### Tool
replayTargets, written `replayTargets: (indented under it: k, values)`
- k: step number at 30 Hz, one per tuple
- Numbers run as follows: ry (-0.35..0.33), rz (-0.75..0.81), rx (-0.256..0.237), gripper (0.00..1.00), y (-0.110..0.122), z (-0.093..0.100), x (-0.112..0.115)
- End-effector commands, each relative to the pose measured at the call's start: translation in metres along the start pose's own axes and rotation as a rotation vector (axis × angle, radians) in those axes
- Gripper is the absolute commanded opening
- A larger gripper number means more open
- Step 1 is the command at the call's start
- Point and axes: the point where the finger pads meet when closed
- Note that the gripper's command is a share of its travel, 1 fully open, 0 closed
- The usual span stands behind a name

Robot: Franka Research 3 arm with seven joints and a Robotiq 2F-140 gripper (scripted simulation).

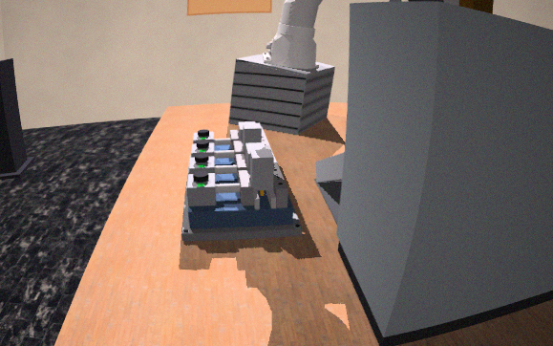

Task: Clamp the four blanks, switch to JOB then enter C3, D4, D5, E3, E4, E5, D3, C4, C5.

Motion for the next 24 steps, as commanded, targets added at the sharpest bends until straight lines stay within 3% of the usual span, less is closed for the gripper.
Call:
replayTargets:
  k: [1, 24]
  values:
    - [-0.002, 0.005, 0.000, 0.00, 0.0000, -0.0012, 0.0005]
    - [-0.002, 0.005, 0.000, 0.00, 0.0000, -0.0087, 0.0005]
Point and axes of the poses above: the point where the finger pads meet when closed, its own z axis back along the fingers, its own y axis across the jaws, x = y × z
